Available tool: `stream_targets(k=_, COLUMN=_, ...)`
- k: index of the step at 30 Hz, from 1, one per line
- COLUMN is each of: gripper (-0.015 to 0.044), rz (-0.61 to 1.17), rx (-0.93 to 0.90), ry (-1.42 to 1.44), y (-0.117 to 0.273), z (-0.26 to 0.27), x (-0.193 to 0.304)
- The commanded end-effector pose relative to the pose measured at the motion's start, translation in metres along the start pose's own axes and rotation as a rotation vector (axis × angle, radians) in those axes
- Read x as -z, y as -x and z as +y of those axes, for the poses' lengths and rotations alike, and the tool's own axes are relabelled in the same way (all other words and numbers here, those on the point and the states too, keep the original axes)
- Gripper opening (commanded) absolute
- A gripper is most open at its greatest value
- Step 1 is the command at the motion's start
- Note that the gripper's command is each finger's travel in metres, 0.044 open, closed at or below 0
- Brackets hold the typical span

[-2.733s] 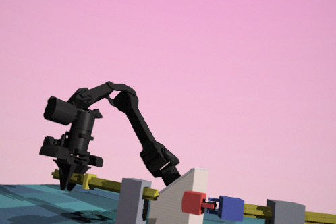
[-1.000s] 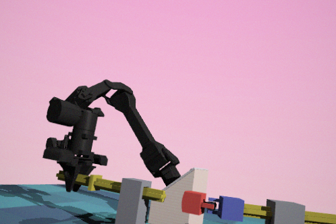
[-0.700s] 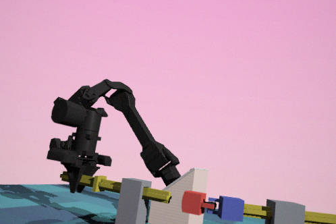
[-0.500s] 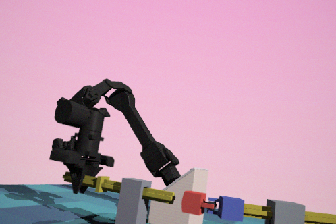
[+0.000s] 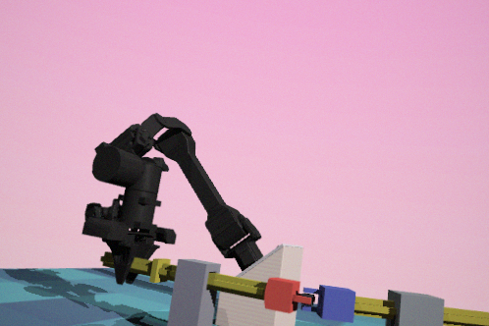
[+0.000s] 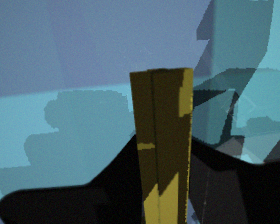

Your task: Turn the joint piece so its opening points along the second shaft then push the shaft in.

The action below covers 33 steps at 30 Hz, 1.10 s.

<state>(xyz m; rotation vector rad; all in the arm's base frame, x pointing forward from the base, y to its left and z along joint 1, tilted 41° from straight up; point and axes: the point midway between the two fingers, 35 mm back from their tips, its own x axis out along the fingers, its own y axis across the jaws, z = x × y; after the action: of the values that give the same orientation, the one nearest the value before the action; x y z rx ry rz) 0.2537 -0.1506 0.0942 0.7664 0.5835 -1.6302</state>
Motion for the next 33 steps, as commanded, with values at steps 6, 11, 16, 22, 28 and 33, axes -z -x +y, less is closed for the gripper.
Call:
stream_targets(k=6, gripper=0.0, rz=0.006, rx=0.001, ry=0.004, y=-0.001, z=0.0, x=0.016)
stream_targets(k=11, gripper=0.0, rz=0.006, rx=0.001, ry=0.004, y=-0.001, z=0.0, x=0.023)
stream_targets(k=16, gripper=0.0, rz=0.007, rx=0.001, ry=0.004, y=-0.001, z=0.0, x=0.031)
stream_targets(k=22, gripper=0.0, rz=0.007, rx=0.001, ry=0.004, y=-0.001, z=0.0, x=0.04)
stream_targets(k=28, gripper=0.0, rz=0.001, rx=0.0, ry=0.002, y=0.0, z=0.0, x=0.04)
stream_targets(k=33, gripper=0.0, rz=0.001, rx=0.0, ry=0.002, y=0.0, z=0.0, x=0.04)
